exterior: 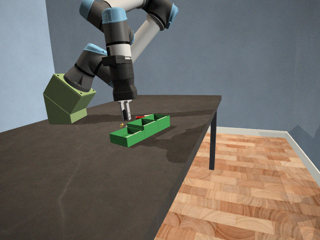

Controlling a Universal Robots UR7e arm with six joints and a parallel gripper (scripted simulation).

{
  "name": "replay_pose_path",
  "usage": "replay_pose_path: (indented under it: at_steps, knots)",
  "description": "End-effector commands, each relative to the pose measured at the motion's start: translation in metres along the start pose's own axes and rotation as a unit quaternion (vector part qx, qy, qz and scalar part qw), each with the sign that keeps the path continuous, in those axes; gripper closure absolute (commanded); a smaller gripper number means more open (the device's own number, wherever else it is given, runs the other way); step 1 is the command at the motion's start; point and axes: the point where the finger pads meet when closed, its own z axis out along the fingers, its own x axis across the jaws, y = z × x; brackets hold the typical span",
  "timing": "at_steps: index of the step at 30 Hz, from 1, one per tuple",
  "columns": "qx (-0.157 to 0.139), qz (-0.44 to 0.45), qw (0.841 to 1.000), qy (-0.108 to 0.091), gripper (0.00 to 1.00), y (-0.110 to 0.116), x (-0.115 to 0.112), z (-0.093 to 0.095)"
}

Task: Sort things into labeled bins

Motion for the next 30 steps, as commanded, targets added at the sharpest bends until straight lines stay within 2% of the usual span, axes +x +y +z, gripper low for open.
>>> replay_pose_path:
  at_steps: [1,5,7,8,15,22,24,25,30]
  knots:
    - [-0.001,-0.079,0.997,0.004,0.69,-0.0004,-0.0001,-0.0004]
    - [0.000,-0.133,0.991,0.009,0.69,-0.0004,-0.0001,-0.0003]
    - [0.000,-0.133,0.991,0.009,0.69,-0.0004,-0.0001,-0.0003]
    - [0.001,-0.171,0.985,0.012,0.69,-0.0004,-0.0001,-0.0004]
    - [0.002,-0.259,0.966,0.019,0.69,-0.0004,-0.0001,-0.0004]
    - [0.001,-0.349,0.937,0.025,0.69,-0.0004,-0.0001,-0.0004]
    - [0.001,-0.349,0.937,0.025,0.69,-0.0004,-0.0001,-0.0004]
    - [0.000,-0.385,0.922,0.027,0.69,-0.0004,-0.0001,-0.0004]
    - [-0.003,-0.442,0.896,0.029,0.69,-0.0004,-0.0001,-0.0004]
